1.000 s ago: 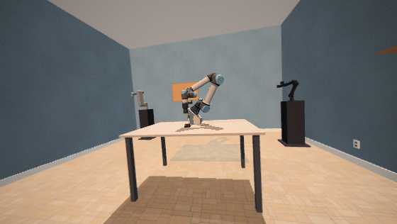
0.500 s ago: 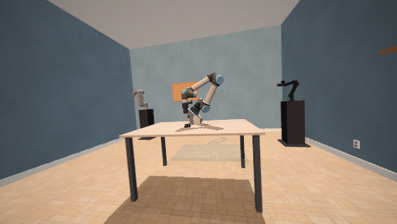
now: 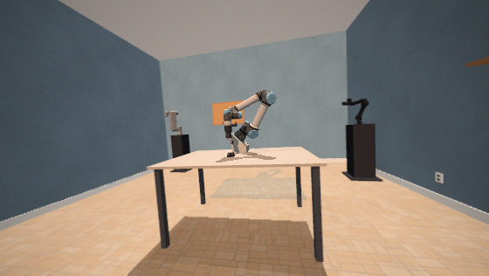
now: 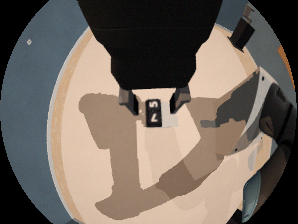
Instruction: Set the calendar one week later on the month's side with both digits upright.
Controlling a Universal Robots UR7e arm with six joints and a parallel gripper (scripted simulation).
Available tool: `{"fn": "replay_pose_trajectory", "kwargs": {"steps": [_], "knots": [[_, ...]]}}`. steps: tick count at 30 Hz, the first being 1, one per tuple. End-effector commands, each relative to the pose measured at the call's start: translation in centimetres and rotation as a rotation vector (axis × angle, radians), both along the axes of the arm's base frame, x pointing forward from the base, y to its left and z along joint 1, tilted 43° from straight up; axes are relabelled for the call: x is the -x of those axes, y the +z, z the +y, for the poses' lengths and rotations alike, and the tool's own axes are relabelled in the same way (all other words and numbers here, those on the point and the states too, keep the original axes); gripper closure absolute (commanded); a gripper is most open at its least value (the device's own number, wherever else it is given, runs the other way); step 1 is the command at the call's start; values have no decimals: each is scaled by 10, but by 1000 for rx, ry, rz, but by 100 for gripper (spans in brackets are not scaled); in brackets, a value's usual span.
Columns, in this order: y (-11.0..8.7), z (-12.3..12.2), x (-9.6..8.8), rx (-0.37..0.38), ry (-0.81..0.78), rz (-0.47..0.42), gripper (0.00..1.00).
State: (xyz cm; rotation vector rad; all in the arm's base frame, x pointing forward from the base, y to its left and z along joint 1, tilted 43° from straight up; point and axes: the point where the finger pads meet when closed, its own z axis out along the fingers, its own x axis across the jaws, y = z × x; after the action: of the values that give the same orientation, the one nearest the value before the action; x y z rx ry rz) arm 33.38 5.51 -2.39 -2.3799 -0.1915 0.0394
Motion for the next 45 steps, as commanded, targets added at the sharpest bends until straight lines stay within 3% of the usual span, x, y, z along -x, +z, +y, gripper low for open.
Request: {"fn": "replay_pose_trajectory", "kwargs": {"steps": [1,8,14,45], "knots": [[15,-14,-2,2,-1,-2,0],[35,-33,-4,2,-1,-2,0],[41,-38,-5,2,-1,-2,0],[42,-39,-5,2,-1,-2,0]]}}
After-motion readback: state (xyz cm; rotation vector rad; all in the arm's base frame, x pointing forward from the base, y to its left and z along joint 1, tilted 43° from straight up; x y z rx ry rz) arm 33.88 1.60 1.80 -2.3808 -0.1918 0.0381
